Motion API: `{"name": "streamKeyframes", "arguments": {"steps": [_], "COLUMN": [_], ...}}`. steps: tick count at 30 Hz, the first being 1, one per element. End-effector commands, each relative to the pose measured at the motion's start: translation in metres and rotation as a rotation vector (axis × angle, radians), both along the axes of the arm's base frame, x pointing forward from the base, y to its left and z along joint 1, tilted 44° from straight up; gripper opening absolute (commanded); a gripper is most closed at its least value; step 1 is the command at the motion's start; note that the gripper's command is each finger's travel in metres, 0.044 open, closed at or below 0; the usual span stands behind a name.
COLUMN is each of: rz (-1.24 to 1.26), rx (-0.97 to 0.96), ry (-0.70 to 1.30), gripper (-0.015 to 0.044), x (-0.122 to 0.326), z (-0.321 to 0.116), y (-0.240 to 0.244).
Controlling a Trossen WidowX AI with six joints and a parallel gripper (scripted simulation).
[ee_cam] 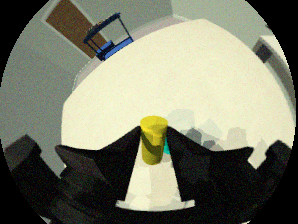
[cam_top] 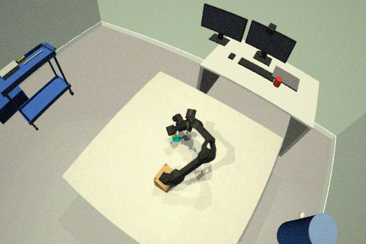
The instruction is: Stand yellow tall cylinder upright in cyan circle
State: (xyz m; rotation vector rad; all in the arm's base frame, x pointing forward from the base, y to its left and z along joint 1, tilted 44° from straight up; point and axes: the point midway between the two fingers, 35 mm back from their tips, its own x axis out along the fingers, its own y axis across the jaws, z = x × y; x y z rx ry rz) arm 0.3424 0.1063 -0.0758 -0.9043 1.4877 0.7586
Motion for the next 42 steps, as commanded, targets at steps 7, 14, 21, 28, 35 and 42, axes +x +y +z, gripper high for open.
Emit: {"name": "streamKeyframes", "arguments": {"steps": [7,14,21,28,35,42], "rz": [0.013,0.020,0.028,0.038,0.050,0.063], "rx": [0.079,0.128,0.175,0.222,0.267,0.311], "ry": [-0.022,-0.042,-0.064,-0.088,-0.114,-0.142], "gripper": [0.0105,0.0105,0.0105,0.0105,0.0105,0.0105], "x": [-0.0011,-0.0006,-0.0002,0.0002,0.0006,0.0008], "z": [-0.0007,-0.0006,0.0000,0.0011,0.0025,0.0045], "y": [0.0000,-0.0005,-0.0011,-0.0017,-0.0024,-0.0031]}}
